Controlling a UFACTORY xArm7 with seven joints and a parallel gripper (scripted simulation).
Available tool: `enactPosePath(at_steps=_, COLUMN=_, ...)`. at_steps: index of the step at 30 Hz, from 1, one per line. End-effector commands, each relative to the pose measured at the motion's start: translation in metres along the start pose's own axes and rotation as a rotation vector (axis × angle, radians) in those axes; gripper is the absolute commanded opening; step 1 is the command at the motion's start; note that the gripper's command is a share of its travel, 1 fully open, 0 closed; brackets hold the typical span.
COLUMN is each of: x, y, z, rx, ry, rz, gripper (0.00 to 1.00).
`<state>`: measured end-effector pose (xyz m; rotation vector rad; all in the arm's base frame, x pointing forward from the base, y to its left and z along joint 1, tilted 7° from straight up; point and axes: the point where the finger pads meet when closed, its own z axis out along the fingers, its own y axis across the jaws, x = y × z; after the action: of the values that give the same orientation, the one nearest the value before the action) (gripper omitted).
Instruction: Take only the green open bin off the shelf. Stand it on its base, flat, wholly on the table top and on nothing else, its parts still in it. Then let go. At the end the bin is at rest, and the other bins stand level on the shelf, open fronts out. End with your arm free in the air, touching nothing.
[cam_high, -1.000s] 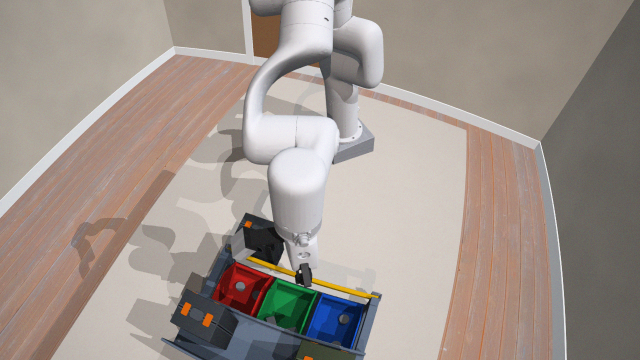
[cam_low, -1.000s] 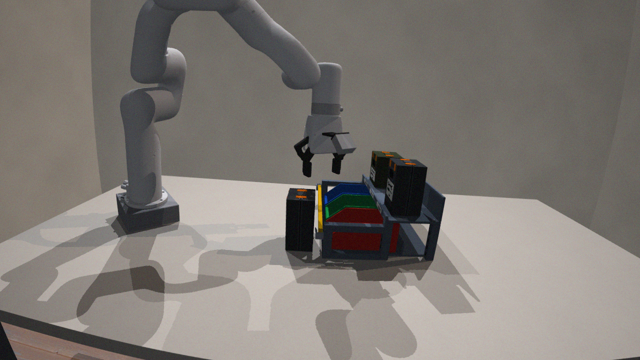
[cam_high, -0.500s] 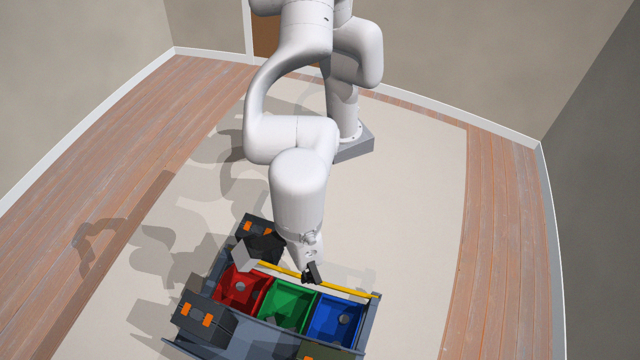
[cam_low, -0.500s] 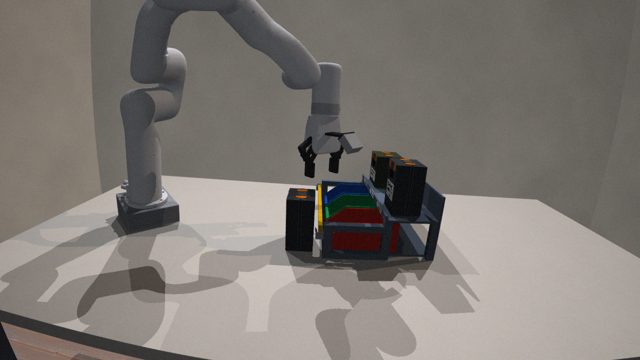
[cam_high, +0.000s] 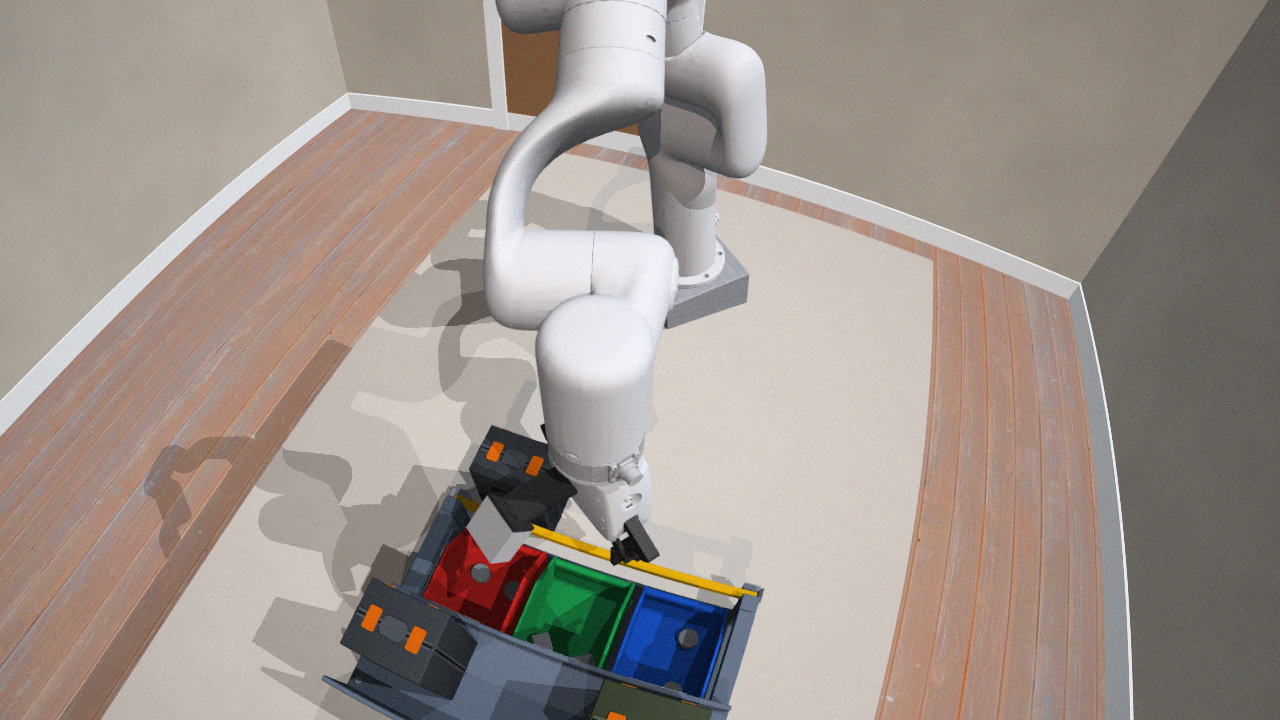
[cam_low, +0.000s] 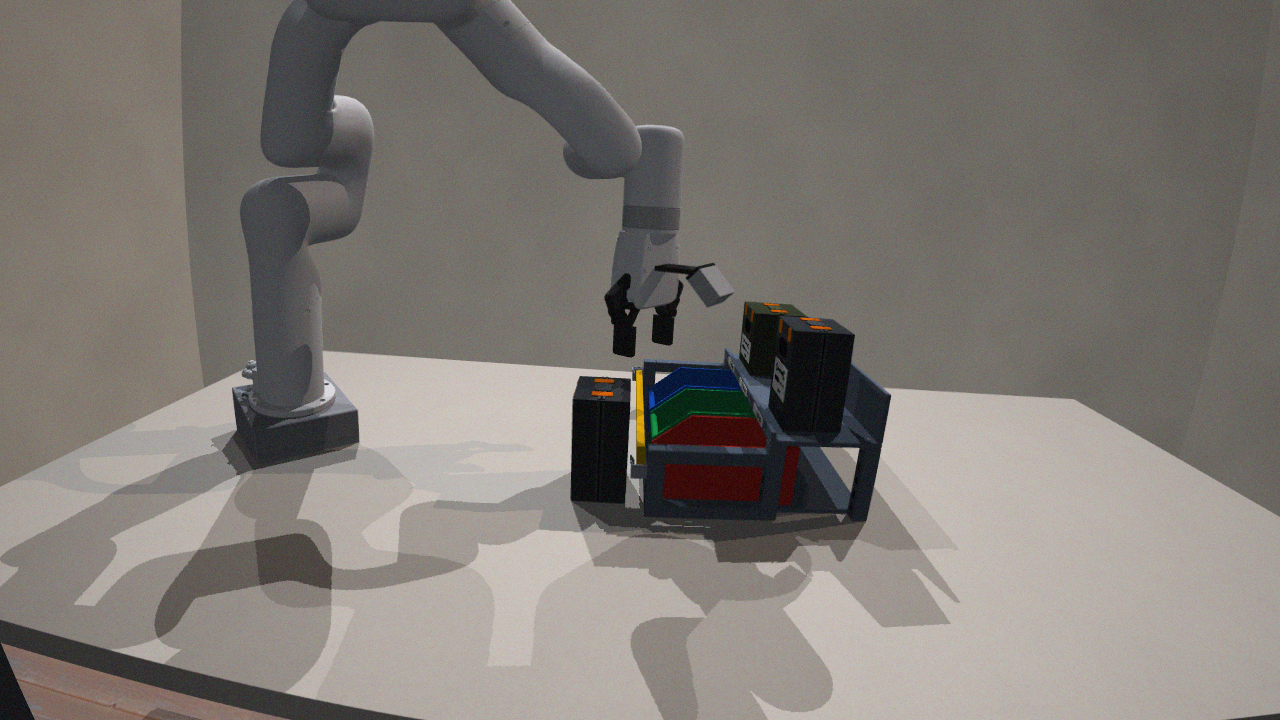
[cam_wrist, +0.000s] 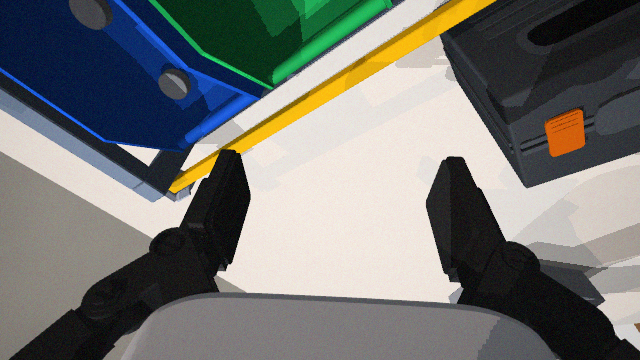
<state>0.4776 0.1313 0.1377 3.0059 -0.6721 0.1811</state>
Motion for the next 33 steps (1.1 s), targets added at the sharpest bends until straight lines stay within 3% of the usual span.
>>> enactPosePath(at_steps=1, x=0.001, y=-0.0011, z=-0.0018, rx=0.009, ry=-0.001, rz=-0.115, gripper=1.0)
enactPosePath(at_steps=11, x=0.001, y=-0.0011, z=-0.0018, rx=0.009, ry=-0.001, rz=-0.115, gripper=1.0)
enactPosePath(at_steps=16, x=0.001, y=-0.0011, z=-0.0018, rx=0.009, ry=0.0, rz=-0.375, gripper=1.0)
enactPosePath(at_steps=28, x=0.001, y=-0.0011, z=-0.0018, rx=0.009, ry=0.0, rz=-0.375, gripper=1.0)
enactPosePath(at_steps=33, x=0.001, y=-0.0011, z=-0.0018, rx=0.009, ry=0.001, rz=-0.608, gripper=1.0)
